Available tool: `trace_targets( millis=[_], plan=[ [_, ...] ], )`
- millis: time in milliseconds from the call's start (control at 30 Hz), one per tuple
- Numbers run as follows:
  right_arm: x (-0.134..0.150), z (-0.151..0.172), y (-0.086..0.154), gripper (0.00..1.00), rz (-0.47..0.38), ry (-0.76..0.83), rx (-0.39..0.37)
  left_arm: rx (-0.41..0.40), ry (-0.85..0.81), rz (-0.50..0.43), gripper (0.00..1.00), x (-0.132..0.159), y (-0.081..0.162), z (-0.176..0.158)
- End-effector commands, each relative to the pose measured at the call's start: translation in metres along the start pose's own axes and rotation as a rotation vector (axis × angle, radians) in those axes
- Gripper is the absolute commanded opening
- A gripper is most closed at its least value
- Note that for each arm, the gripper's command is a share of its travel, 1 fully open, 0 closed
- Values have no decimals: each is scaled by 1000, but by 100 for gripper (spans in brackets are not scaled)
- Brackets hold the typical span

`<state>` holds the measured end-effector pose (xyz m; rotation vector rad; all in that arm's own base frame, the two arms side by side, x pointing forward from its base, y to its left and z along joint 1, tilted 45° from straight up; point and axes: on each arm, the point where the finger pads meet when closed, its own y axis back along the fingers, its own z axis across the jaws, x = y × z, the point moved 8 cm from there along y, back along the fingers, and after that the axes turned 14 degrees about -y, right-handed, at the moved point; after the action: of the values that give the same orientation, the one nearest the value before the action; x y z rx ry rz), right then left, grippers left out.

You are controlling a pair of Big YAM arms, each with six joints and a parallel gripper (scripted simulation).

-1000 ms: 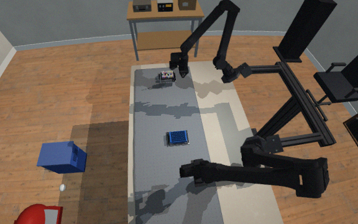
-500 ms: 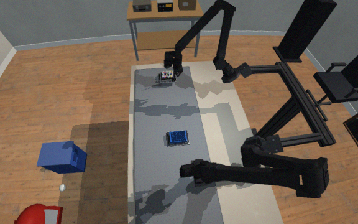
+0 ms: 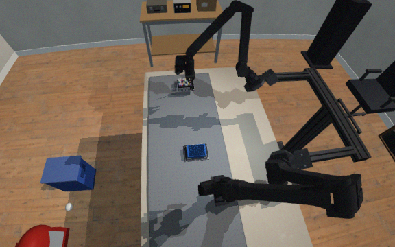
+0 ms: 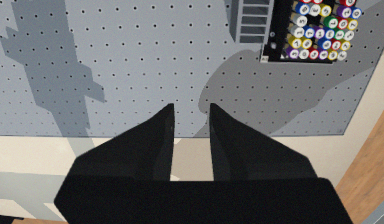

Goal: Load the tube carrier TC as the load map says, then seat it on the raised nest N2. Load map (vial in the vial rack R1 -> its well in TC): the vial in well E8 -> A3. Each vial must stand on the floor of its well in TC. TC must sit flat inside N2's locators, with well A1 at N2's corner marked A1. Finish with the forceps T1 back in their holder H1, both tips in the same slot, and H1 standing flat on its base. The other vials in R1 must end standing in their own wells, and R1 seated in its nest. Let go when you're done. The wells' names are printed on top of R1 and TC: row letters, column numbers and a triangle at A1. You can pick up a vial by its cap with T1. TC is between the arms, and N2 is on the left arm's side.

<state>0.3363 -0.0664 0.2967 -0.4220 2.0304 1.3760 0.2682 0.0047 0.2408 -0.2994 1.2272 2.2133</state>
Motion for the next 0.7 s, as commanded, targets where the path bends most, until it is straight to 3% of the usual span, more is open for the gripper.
trace_targets(
  millis=[0, 667],
  plan=[
    [-30, -10, 0, 24, -39, -3, 10, -3, -4, -15, 100, -6, 5, 4],
    [-91, -37, -18, 24, -17, 5, 10, -3, -4, -15, 100, -6, 5, 4]
  ],
)
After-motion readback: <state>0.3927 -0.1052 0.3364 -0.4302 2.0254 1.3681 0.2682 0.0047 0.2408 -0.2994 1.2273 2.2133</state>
